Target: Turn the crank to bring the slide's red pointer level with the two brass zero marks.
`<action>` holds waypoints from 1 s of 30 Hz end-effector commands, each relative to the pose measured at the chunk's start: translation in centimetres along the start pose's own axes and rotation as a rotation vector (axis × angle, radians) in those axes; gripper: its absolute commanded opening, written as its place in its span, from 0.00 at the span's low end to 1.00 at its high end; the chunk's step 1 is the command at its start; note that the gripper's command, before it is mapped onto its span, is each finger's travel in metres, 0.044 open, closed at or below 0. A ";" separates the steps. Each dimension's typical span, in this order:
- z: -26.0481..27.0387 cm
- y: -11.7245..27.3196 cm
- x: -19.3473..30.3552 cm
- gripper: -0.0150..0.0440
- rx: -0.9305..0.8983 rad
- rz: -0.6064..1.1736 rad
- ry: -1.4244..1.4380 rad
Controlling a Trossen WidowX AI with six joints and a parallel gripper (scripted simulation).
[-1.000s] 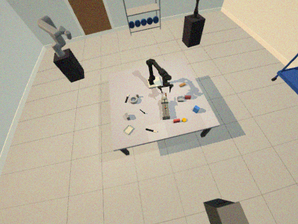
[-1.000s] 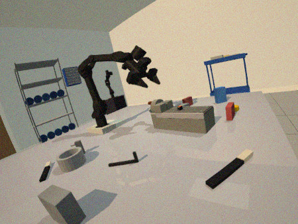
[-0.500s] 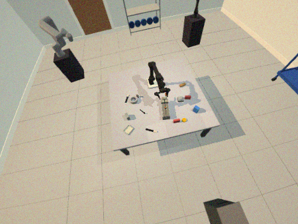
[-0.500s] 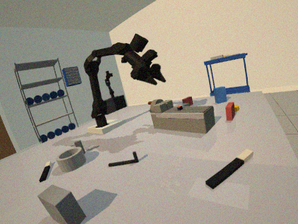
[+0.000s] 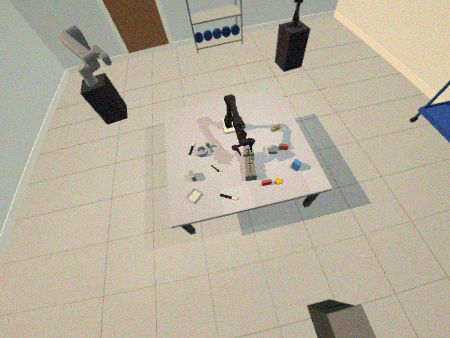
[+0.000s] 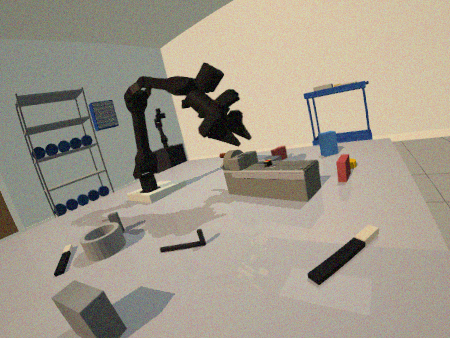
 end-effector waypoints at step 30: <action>0.1 -0.6 0.5 0.56 -0.005 0.003 0.003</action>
Point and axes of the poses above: the point midway between the two fingers, 35 mm back from their tips, its own y axis back along the fingers, its own z axis across the jaws, x = y × z, the point moved 4 cm from there along y, back along the fingers, and after that the axes turned 2 degrees about y, right-handed, at the moved point
